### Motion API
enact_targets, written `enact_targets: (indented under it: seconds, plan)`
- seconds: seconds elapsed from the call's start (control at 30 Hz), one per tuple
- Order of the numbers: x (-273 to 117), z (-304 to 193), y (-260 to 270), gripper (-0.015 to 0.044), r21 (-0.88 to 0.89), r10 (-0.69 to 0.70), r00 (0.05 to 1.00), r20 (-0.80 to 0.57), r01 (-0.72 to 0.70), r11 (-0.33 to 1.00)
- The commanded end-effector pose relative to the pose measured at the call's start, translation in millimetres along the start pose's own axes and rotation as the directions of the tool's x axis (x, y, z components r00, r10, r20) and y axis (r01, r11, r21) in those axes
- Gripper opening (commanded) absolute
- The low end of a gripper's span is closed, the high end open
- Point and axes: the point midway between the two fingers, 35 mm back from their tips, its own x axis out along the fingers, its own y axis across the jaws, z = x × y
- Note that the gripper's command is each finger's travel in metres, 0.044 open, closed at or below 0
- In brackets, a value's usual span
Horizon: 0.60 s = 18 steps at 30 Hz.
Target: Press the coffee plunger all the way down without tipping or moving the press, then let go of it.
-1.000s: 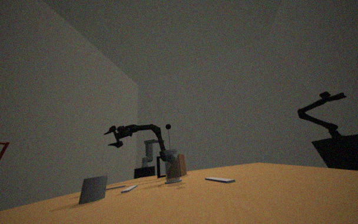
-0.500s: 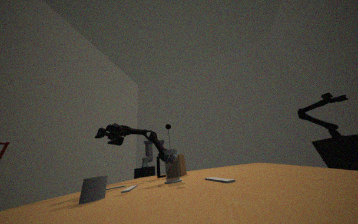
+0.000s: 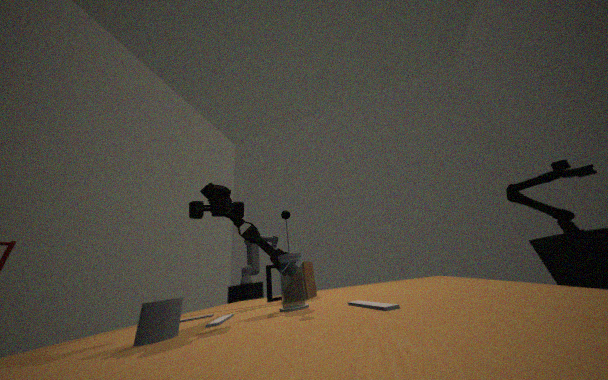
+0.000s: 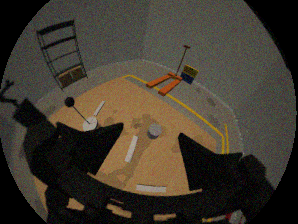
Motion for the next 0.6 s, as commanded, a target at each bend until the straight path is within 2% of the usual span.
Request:
enact_targets:
  seconds: [0.0,0.13,0.4,0.57]
  plan:
    - [9.1,27.7,63.7,0.044,0.06,0.021,0.999,-0.039,-0.018,0.998]
    - [5.4,47.0,117.1,0.044,0.108,0.024,0.999,-0.034,-0.02,0.994]
    - [-21.9,62.7,216.5,0.044,0.17,-0.089,0.996,-0.013,0.09,0.981]
    - [-41.6,62.9,254.2,0.044,0.195,-0.156,0.987,0.044,0.145,0.97]
